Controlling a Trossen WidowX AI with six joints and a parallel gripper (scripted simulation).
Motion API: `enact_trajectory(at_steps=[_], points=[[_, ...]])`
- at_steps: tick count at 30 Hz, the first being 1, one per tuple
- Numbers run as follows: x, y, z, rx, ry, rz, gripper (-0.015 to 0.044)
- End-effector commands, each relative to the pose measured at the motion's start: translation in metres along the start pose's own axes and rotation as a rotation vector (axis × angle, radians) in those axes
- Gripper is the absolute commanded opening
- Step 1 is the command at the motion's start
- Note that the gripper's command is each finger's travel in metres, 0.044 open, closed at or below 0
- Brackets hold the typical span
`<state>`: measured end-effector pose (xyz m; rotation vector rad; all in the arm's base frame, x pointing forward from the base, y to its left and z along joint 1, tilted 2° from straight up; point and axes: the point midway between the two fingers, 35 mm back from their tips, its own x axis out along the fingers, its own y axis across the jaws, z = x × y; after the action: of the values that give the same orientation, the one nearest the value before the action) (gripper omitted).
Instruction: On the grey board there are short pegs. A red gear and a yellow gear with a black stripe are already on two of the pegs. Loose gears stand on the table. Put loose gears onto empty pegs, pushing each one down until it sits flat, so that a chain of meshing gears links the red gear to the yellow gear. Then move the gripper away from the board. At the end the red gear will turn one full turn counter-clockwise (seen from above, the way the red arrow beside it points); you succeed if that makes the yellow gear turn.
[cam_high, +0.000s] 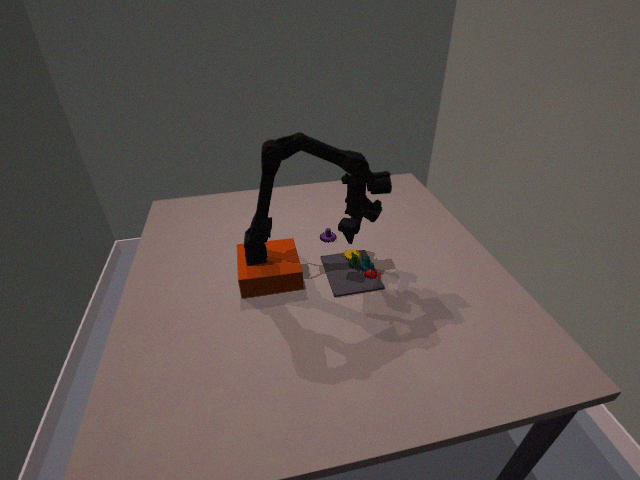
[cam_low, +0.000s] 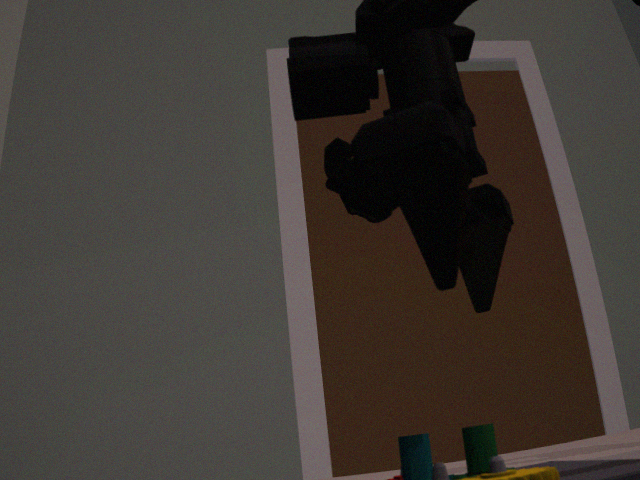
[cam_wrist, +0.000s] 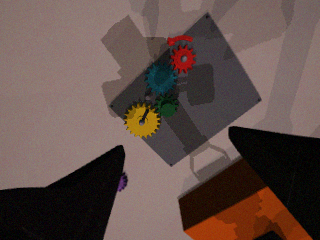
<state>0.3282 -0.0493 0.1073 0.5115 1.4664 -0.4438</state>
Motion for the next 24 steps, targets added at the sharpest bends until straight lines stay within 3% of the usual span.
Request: enact_trajectory(at_steps=[1,10,18,24], points=[[-0.005,0.03,-0.019,-0.007,0.001,0.002,0.044],[-0.024,0.123,-0.126,-0.007,0.011,0.009,0.044],[-0.043,0.157,-0.239,-0.006,0.022,0.017,0.044],[-0.044,0.158,-0.248,-0.006,0.024,0.018,0.044]])
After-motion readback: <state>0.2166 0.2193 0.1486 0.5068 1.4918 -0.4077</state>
